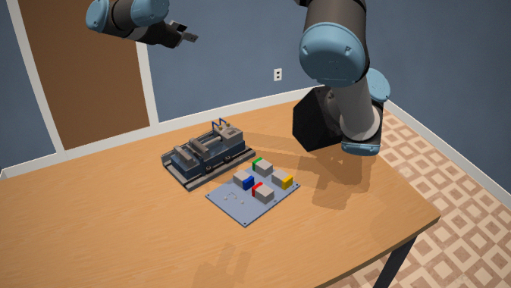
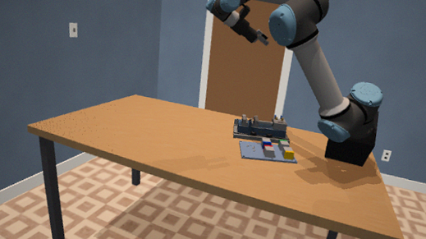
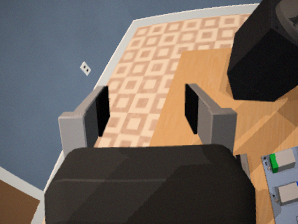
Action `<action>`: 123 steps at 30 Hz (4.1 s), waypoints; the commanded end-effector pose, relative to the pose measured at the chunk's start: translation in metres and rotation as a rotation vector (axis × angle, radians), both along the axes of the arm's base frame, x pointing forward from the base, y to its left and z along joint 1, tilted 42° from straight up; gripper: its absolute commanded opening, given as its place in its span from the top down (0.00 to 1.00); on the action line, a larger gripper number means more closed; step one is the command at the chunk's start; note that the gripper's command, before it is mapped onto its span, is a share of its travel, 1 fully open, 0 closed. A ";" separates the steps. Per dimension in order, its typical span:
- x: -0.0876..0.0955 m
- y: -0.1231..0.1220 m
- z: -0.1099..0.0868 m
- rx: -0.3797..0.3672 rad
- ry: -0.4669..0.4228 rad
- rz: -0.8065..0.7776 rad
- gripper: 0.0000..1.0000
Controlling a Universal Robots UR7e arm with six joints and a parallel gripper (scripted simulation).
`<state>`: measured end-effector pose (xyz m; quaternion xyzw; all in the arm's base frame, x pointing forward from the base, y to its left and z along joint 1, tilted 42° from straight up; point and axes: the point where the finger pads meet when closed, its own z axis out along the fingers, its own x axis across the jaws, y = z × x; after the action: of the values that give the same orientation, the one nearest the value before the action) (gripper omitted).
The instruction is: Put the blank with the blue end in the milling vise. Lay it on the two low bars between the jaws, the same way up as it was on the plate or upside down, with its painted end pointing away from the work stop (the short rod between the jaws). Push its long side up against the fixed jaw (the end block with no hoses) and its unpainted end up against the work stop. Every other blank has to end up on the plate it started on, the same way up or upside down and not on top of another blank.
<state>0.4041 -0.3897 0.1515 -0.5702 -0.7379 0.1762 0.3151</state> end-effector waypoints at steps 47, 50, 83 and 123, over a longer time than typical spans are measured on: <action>0.078 0.112 0.001 -0.001 -0.001 0.407 0.00; 0.083 0.122 0.001 -0.001 -0.001 0.406 0.00; 0.074 0.180 -0.008 -0.001 -0.001 0.177 0.00; -0.023 0.227 -0.033 0.000 -0.001 -0.511 0.00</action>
<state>0.3958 -0.1688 0.1218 -0.7069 -0.6065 0.1095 0.3470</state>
